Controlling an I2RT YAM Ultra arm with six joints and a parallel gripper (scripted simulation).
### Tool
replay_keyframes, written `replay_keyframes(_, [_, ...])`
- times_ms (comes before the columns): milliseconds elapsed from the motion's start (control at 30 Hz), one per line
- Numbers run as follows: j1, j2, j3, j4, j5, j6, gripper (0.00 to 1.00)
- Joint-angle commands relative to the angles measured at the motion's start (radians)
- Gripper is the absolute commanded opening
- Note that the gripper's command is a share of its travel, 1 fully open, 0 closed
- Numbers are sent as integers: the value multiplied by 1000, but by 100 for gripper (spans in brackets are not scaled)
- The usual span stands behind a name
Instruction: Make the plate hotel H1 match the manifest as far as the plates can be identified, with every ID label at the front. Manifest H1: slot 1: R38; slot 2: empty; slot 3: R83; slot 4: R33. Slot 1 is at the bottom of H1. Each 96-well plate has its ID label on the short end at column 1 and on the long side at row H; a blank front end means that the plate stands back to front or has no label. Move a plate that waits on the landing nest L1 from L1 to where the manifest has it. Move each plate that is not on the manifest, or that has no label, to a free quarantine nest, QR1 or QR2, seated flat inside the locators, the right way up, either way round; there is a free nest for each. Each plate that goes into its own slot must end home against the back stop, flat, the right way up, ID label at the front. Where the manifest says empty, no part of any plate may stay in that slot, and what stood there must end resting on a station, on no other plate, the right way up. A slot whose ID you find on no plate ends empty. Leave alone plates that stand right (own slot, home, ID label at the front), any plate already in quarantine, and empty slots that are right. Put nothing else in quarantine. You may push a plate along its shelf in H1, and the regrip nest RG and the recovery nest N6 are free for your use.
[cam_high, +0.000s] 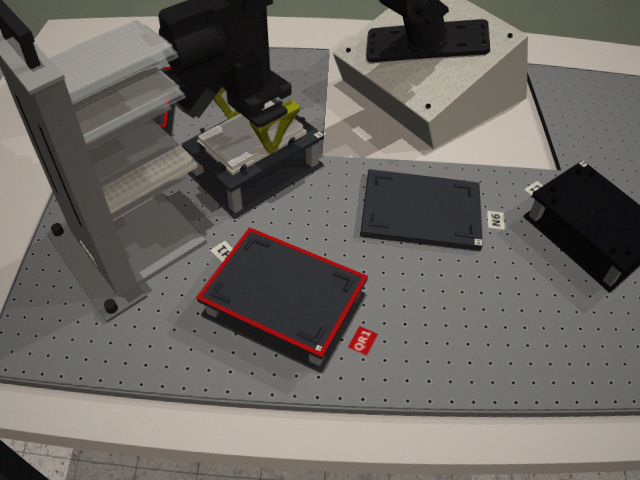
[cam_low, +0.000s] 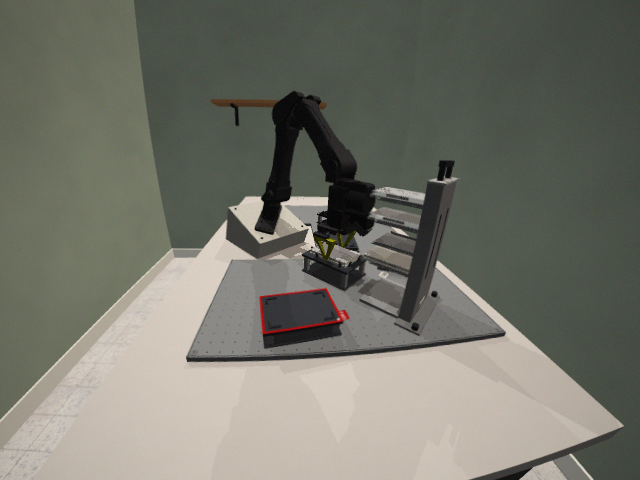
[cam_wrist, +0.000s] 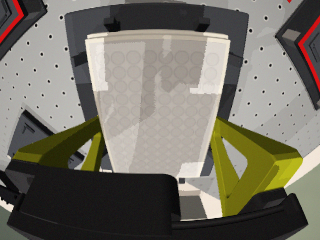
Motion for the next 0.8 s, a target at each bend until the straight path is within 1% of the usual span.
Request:
replay_keyframes(0, [3, -2, 2, 15, 3, 3, 85])
replay_keyframes(67, [12, 2, 3, 24, 9, 9, 85])
replay_keyframes(133, [10, -28, 28, 8, 8, 9, 85])
replay_keyframes(200, [11, -32, 31, -17, 9, 9, 85])
replay_keyframes(767, [12, -61, 61, -77, 7, 9, 85])
